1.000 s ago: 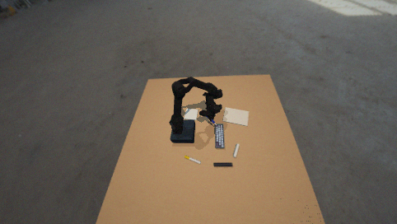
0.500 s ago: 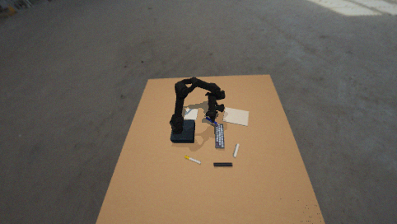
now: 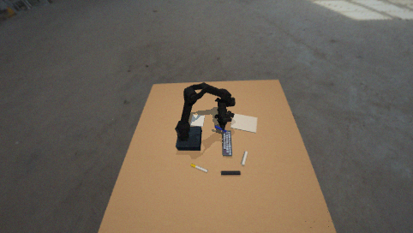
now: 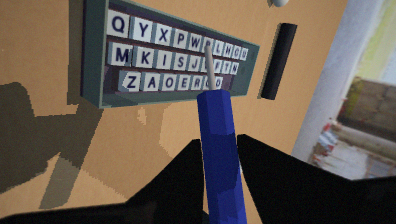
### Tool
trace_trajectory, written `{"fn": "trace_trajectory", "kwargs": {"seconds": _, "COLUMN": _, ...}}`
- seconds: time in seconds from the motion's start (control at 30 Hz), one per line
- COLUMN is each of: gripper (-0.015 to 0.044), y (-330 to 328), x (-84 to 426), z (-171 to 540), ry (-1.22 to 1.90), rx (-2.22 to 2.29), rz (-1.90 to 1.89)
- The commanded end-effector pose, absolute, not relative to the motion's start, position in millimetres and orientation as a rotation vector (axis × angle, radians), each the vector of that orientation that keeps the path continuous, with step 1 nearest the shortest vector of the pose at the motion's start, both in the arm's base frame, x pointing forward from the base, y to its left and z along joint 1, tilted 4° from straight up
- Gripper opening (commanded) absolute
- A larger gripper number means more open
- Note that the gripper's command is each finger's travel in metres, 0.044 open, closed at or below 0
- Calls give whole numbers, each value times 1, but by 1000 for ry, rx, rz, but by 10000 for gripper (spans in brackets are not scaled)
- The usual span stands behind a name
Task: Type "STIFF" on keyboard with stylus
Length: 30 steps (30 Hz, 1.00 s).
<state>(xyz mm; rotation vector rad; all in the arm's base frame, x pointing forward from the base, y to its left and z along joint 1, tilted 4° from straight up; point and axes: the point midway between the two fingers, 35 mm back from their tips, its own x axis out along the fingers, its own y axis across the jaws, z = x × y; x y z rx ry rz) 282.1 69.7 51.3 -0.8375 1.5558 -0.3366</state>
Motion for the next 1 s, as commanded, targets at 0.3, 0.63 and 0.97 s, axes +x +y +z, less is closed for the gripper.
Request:
{"fn": "trace_trajectory", "kwargs": {"seconds": 0.3, "gripper": 0, "y": 55, "x": 294, "z": 57, "ry": 1692, "rx": -1234, "rz": -56}}
{"fn": "trace_trajectory", "kwargs": {"seconds": 0.63, "gripper": 0, "y": 45, "x": 303, "z": 64, "ry": 1785, "rx": -1532, "rz": 208}}
{"fn": "trace_trajectory", "kwargs": {"seconds": 0.97, "gripper": 0, "y": 34, "x": 313, "z": 70, "ry": 1863, "rx": -1809, "rz": 511}}
